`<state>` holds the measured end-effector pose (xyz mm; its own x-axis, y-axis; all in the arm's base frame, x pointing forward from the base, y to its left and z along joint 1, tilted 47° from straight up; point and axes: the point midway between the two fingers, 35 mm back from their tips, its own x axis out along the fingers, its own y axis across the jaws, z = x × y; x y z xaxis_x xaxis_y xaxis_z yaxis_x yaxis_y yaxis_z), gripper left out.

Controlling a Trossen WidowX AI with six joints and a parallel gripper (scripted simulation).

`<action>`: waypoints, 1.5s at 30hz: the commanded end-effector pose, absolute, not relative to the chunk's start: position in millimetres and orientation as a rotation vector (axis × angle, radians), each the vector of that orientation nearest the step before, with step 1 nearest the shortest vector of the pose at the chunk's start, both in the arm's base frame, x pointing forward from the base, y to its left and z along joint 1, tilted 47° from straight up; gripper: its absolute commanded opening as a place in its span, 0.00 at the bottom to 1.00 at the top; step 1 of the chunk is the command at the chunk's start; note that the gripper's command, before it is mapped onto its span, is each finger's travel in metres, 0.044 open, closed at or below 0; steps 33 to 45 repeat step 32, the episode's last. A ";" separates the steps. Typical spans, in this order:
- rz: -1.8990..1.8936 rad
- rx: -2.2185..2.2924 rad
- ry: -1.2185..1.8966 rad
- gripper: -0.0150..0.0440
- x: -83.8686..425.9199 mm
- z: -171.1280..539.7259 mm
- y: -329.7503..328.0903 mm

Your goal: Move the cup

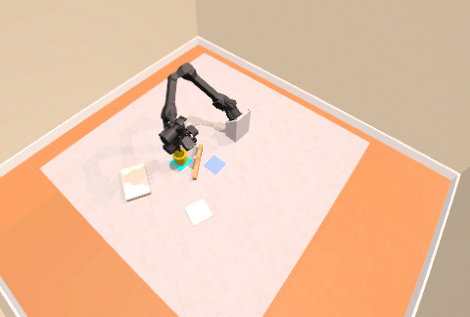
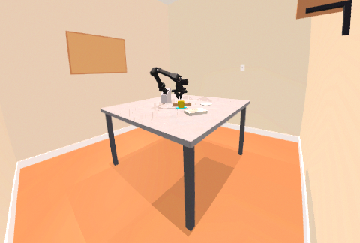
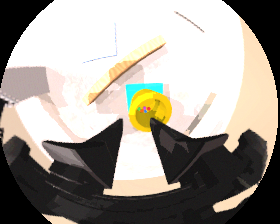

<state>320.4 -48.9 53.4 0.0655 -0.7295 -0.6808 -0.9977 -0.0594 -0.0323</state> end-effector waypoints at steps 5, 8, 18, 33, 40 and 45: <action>0.694 -1.843 1.716 0.86 320.2 52.9 -49.7; 0.694 -1.842 1.716 0.99 320.5 55.5 -46.5; 0.696 -1.836 1.714 1.00 320.1 81.2 -17.9; 0.695 -1.845 1.710 1.00 320.9 92.8 -5.9; 0.695 -1.845 1.710 1.00 320.9 92.8 -5.9; 0.695 -1.845 1.710 1.00 320.9 92.8 -5.9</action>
